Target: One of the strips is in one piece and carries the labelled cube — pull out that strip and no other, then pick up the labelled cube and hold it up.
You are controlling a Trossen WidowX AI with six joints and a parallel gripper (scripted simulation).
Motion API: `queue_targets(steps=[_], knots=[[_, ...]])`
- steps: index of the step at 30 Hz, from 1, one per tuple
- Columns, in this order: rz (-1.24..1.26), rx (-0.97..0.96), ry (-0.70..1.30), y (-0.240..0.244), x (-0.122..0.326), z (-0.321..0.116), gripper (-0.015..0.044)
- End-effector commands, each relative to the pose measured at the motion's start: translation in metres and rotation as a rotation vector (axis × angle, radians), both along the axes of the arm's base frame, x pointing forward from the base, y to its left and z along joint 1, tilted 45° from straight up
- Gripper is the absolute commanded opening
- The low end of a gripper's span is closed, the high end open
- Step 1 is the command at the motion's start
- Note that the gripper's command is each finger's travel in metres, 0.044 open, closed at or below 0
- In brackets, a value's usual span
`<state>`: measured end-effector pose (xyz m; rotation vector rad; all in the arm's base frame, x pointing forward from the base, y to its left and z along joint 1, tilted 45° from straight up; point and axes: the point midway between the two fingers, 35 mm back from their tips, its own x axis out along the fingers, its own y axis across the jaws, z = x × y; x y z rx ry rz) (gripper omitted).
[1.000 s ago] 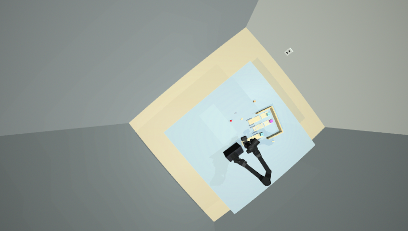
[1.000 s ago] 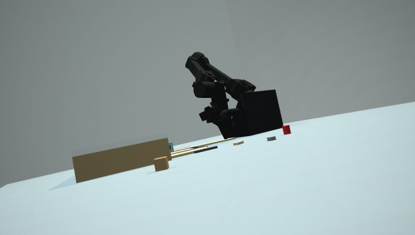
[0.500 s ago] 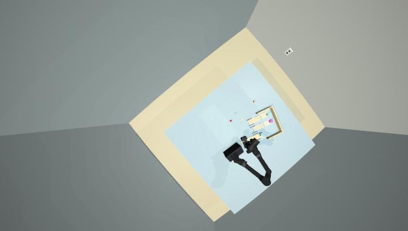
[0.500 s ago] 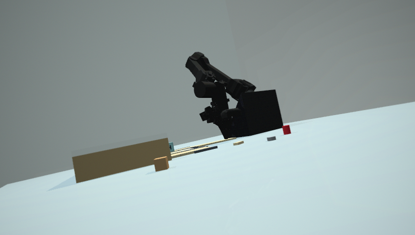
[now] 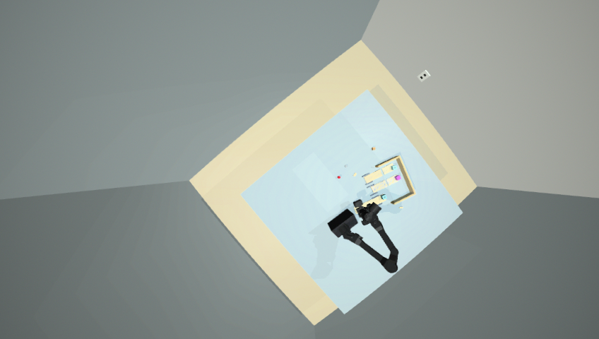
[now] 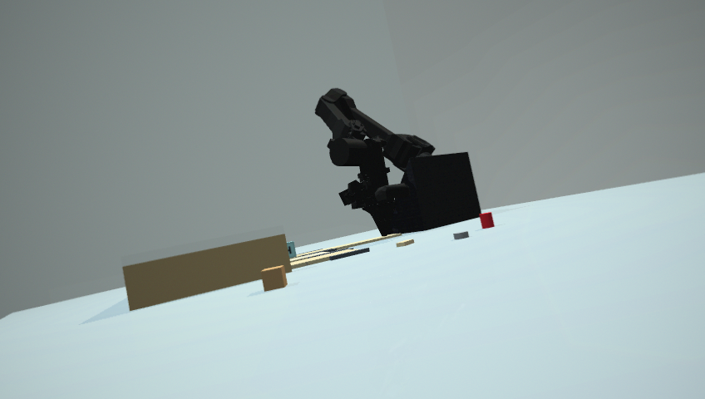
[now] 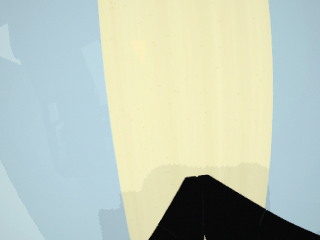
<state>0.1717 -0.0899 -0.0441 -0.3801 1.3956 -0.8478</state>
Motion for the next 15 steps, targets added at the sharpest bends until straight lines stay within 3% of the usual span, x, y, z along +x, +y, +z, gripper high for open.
queue_targets(steps=[1, 13, 15], knots=[[-0.014, 0.01, 0.027, -0.001, -0.011, -0.003, 0.0], [-0.014, 0.011, 0.026, 0.029, 0.005, 0.029, 0.0], [-0.034, 0.01, 0.005, 0.025, 0.013, 0.03, 0.0053]])
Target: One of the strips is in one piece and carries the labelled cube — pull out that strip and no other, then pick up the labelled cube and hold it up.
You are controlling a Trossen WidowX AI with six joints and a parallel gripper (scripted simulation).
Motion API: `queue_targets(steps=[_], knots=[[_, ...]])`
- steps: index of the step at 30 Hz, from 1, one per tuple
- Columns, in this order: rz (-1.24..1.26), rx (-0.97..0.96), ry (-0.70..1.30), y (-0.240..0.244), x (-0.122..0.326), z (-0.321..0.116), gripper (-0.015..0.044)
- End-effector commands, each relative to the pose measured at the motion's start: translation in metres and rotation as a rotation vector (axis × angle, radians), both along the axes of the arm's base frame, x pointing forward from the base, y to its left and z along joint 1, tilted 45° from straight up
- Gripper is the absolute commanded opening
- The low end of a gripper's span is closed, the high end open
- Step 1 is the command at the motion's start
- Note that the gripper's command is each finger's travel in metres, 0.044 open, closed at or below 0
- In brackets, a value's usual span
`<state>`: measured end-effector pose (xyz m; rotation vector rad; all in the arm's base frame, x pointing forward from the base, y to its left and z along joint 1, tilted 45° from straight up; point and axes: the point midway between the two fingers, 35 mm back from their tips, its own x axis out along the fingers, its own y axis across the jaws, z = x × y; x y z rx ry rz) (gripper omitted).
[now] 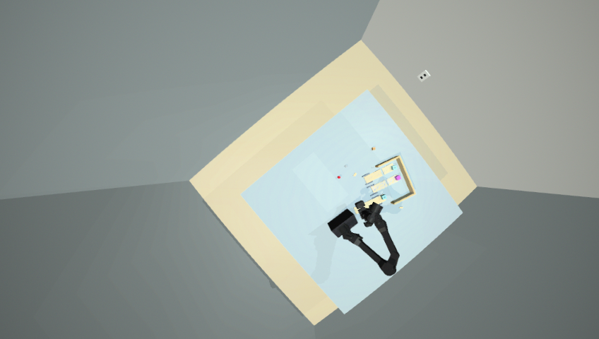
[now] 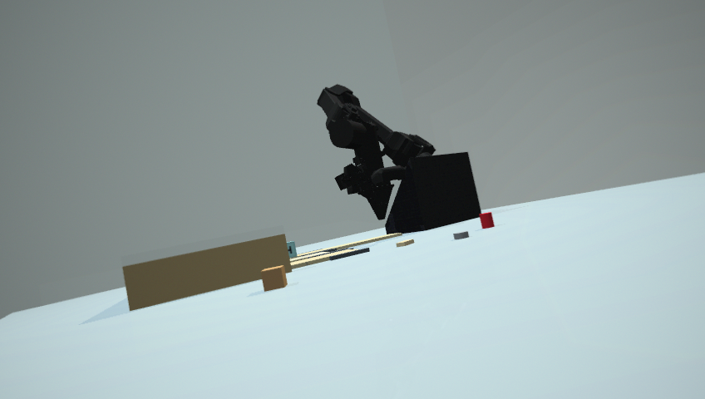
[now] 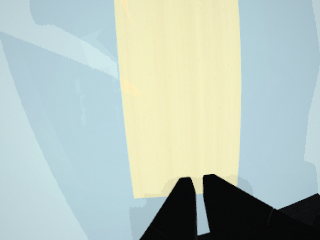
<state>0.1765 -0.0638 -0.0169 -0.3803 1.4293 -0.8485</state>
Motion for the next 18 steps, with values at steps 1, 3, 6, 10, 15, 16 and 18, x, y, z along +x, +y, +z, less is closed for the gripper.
queue_targets(steps=[1, 3, 6, 10, 15, 16, 18], knots=[[-0.034, 0.0, -0.036, -0.002, 0.014, 0.003, 0.0079], [-0.042, -0.001, -0.044, -0.004, 0.021, 0.005, 0.0131], [-0.044, -0.002, -0.046, -0.006, 0.032, 0.008, 0.021], [-0.044, -0.002, -0.047, -0.009, 0.048, 0.012, 0.0315], [-0.044, -0.002, -0.048, -0.013, 0.068, 0.017, 0.044], [-0.044, -0.002, -0.048, -0.013, 0.072, 0.018, 0.044], [-0.044, -0.002, -0.049, -0.015, 0.08, 0.02, 0.044]])
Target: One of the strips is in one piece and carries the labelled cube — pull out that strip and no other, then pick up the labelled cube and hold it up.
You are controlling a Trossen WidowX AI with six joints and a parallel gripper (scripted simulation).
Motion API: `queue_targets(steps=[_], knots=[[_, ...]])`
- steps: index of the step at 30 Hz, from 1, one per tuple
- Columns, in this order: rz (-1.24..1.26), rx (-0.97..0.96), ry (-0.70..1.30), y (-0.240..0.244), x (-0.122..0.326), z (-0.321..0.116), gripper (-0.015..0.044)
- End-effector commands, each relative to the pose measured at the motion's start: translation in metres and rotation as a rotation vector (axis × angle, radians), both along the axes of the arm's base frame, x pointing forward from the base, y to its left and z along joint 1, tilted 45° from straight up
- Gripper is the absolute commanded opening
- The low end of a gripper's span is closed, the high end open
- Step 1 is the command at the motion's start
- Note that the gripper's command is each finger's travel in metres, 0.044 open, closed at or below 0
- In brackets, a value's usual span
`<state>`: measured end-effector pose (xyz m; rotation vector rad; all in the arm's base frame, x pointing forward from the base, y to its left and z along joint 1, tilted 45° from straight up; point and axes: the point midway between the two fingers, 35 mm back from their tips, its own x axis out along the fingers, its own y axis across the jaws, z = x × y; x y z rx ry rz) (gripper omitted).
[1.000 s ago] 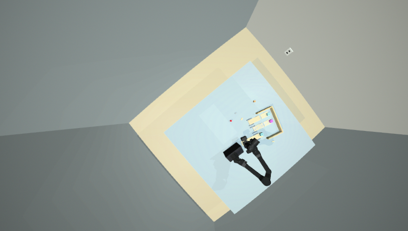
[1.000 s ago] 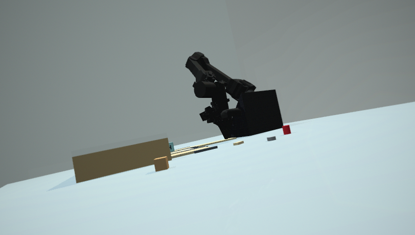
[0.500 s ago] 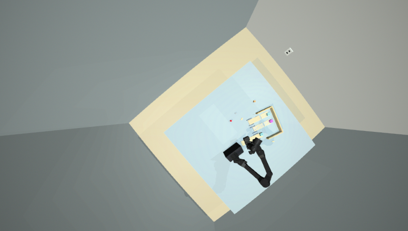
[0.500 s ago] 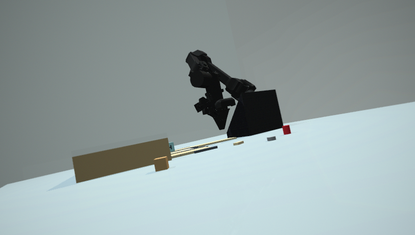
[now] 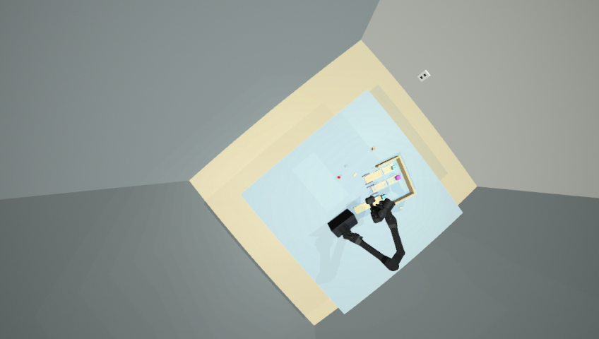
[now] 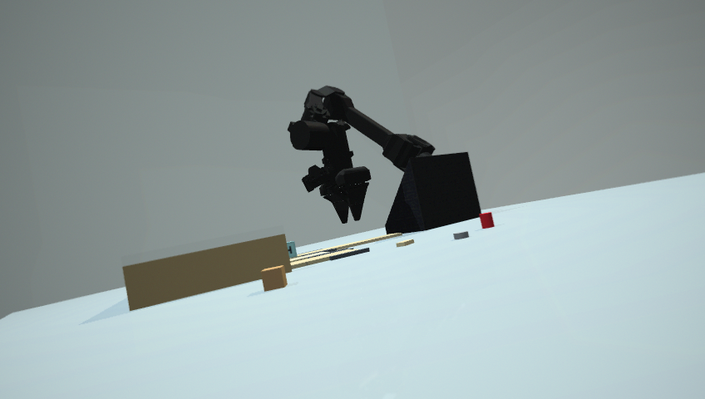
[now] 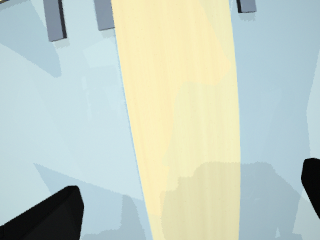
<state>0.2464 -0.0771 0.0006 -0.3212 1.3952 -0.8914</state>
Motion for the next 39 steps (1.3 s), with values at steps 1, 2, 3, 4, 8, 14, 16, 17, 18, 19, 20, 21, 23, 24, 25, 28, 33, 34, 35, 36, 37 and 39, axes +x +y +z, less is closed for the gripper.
queue_targets(steps=[1, 2, 3, 4, 8, 14, 16, 17, 18, 19, 20, 21, 23, 24, 25, 28, 33, 34, 35, 36, 37, 39], knots=[[0.005, -0.003, 0.004, -0.002, 0.014, 0.003, 0.044], [0.005, -0.003, 0.003, -0.003, 0.018, 0.004, 0.044], [0.005, -0.003, 0.003, -0.004, 0.022, 0.005, 0.044], [0.005, -0.003, 0.003, -0.005, 0.026, 0.006, 0.044], [0.005, -0.004, 0.002, -0.007, 0.042, 0.01, 0.044], [0.005, -0.004, 0.001, -0.011, 0.066, 0.016, 0.044], [0.005, -0.004, 0.0, -0.013, 0.074, 0.018, 0.044], [0.005, -0.004, 0.0, -0.013, 0.078, 0.019, 0.044], [0.005, -0.004, 0.0, -0.014, 0.082, 0.02, 0.044], [0.005, -0.004, 0.0, -0.015, 0.086, 0.02, 0.044], [0.005, -0.004, 0.0, -0.015, 0.09, 0.021, 0.044], [0.005, -0.004, -0.001, -0.016, 0.094, 0.022, 0.044], [0.005, -0.004, -0.001, -0.017, 0.102, 0.024, 0.044], [0.005, -0.004, -0.001, -0.018, 0.106, 0.025, 0.044], [0.005, -0.004, -0.001, -0.018, 0.111, 0.026, 0.044], [0.005, -0.004, -0.002, -0.02, 0.123, 0.028, 0.044], [0.005, -0.004, -0.003, -0.023, 0.142, 0.032, 0.044], [0.005, -0.004, -0.003, -0.023, 0.142, 0.032, 0.0414], [0.005, -0.004, -0.003, -0.024, 0.142, 0.031, 0.0387], [0.005, -0.004, -0.003, -0.024, 0.142, 0.03, 0.0361], [0.005, -0.004, -0.003, -0.026, 0.142, 0.029, 0.0335], [0.005, -0.004, -0.003, -0.028, 0.142, 0.027, 0.0282]])
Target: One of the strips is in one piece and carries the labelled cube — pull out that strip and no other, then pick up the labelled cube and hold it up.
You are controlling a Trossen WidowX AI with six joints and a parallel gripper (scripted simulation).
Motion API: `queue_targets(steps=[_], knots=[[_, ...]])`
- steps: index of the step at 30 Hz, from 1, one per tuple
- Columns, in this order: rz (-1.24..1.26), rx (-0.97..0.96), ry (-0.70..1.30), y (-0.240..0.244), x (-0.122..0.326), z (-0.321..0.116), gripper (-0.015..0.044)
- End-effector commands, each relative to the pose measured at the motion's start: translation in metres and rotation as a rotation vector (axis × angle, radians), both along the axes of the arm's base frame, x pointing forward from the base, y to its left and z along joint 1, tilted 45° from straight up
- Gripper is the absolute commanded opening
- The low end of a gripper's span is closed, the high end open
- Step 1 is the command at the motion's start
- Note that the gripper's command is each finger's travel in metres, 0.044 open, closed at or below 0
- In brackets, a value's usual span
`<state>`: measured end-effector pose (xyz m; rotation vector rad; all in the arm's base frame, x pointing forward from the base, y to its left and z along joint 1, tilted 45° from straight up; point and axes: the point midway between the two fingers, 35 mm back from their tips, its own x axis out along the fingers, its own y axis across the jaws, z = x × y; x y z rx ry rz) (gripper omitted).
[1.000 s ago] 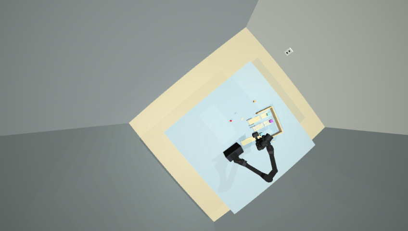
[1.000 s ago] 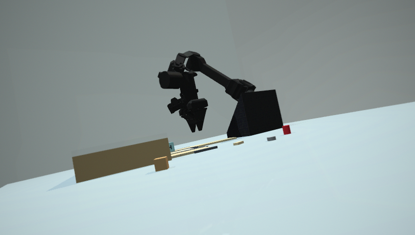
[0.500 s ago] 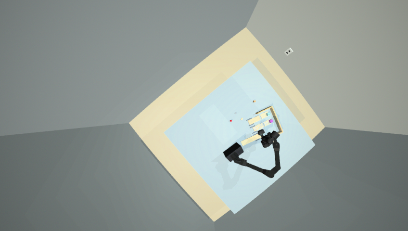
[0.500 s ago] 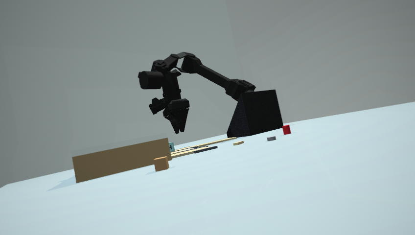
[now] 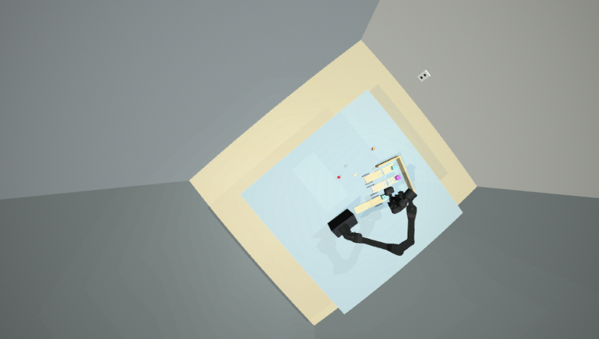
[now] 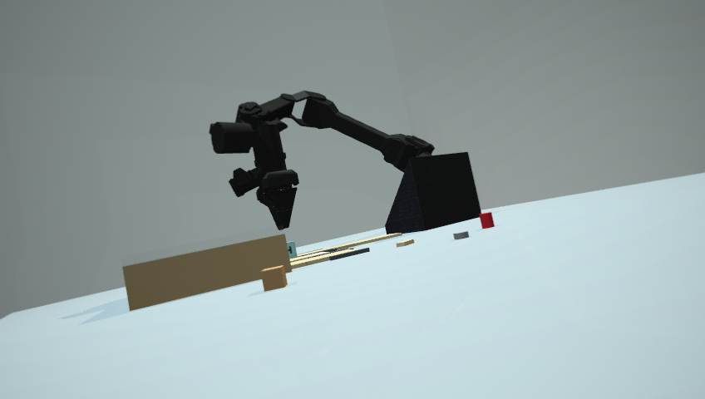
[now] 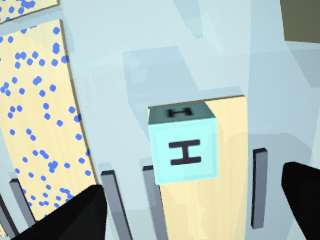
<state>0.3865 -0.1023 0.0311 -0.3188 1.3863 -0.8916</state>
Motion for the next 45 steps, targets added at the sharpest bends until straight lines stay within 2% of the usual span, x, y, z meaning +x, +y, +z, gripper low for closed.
queue_targets(steps=[1, 33, 36, 45], knots=[[0.004, -0.003, 0.006, -0.004, 0.002, -0.005, 0.0256], [0.004, -0.005, 0.006, -0.037, -0.002, -0.037, 0.025], [-0.003, -0.003, -0.005, -0.037, -0.001, -0.035, 0.0171], [-0.003, -0.003, -0.005, -0.037, -0.001, -0.035, 0.0111]])
